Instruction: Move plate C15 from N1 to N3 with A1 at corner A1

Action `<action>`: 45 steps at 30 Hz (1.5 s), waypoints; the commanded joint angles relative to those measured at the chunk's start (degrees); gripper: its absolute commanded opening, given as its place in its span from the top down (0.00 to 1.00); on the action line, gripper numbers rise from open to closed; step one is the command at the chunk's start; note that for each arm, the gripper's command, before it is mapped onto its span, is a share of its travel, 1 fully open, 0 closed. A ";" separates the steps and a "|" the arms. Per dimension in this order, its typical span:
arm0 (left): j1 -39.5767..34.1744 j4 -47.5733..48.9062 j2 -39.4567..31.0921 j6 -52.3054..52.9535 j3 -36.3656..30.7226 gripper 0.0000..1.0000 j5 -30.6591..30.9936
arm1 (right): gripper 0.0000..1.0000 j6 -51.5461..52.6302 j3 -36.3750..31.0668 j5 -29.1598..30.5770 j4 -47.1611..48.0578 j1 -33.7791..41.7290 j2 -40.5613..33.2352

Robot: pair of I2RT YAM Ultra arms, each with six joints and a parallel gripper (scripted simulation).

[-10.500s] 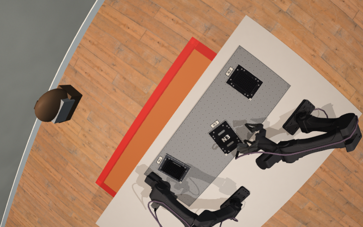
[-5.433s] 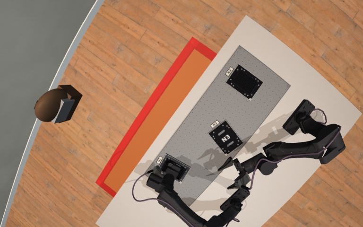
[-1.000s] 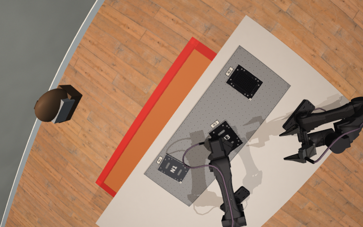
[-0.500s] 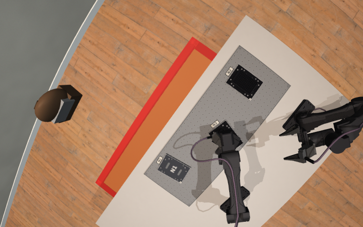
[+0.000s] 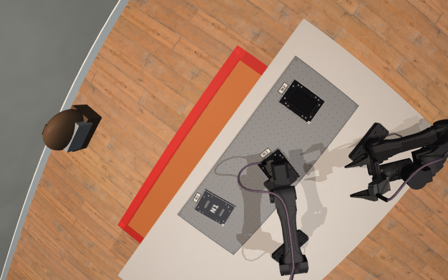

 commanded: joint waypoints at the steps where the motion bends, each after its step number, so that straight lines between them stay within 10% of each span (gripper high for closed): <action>1: 0.09 -0.90 0.13 1.87 2.20 0.19 -0.16 | 0.00 0.14 1.01 -0.26 -1.26 -0.34 -0.74; 45: 0.53 4.40 -0.22 2.40 -2.09 0.19 -0.72 | 0.00 0.14 1.01 -0.26 -1.26 -0.34 -0.74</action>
